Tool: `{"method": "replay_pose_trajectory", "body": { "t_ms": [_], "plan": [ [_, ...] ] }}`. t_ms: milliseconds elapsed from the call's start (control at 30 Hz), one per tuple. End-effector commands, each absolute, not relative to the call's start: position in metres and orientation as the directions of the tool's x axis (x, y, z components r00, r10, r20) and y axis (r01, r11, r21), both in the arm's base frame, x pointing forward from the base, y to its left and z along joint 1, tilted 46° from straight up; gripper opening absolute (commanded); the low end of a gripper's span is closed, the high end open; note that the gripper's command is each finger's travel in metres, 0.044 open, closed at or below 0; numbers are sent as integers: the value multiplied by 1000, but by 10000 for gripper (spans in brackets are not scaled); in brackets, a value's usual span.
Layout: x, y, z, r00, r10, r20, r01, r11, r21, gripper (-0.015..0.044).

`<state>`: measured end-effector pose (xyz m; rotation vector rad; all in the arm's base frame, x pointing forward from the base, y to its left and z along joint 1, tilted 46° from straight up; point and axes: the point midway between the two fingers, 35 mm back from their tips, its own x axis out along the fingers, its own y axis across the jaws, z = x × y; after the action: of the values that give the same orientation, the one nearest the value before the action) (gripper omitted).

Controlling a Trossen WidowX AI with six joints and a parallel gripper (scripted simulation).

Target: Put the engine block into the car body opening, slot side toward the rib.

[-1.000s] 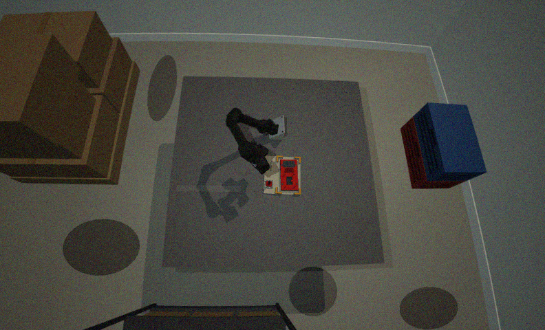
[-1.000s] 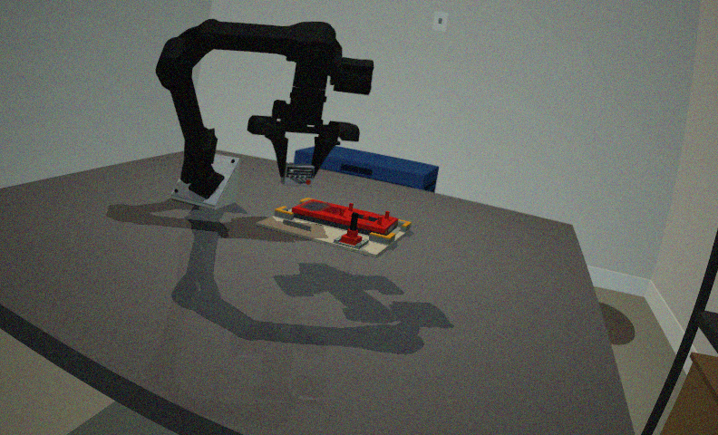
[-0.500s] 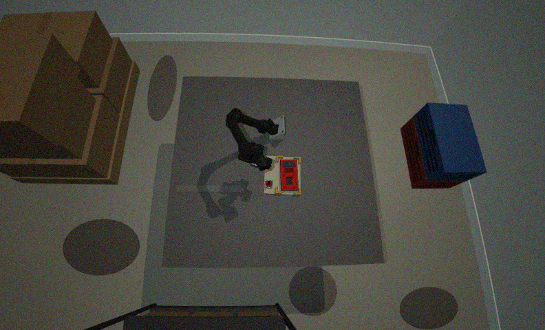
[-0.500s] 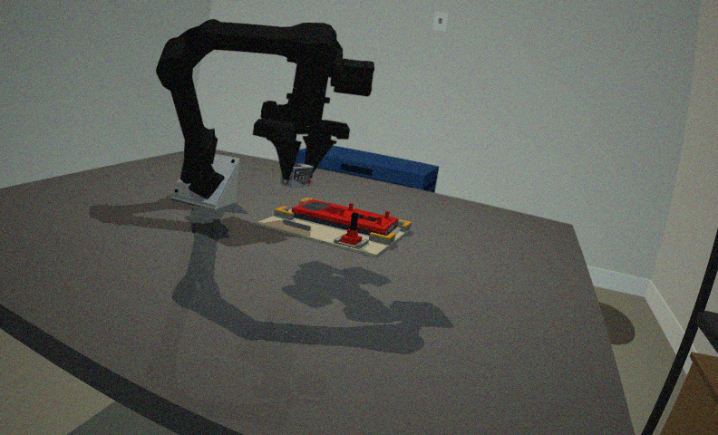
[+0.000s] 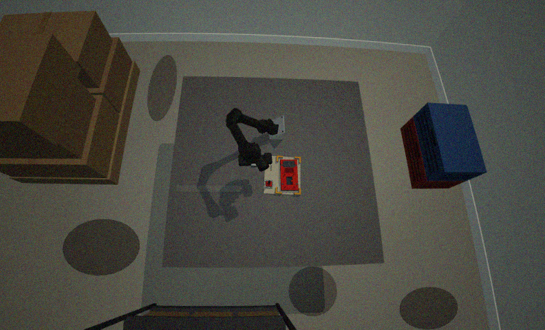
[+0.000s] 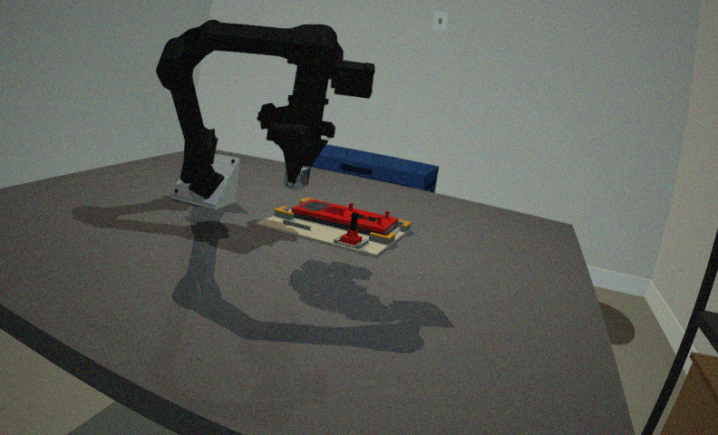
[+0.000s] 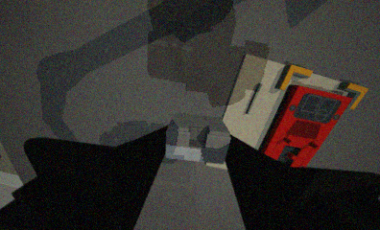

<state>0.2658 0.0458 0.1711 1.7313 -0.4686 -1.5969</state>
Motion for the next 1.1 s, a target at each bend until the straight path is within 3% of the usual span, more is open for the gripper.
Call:
{"method": "replay_pose_trajectory", "body": {
  "t_ms": [0, 1067],
  "plan": [
    [267, 42, 167, 163, -691, -705, 247, -663, 707, 0],
    [280, -15, 111, 166, -692, -702, 262, -656, 708, 0]
  ]
}}
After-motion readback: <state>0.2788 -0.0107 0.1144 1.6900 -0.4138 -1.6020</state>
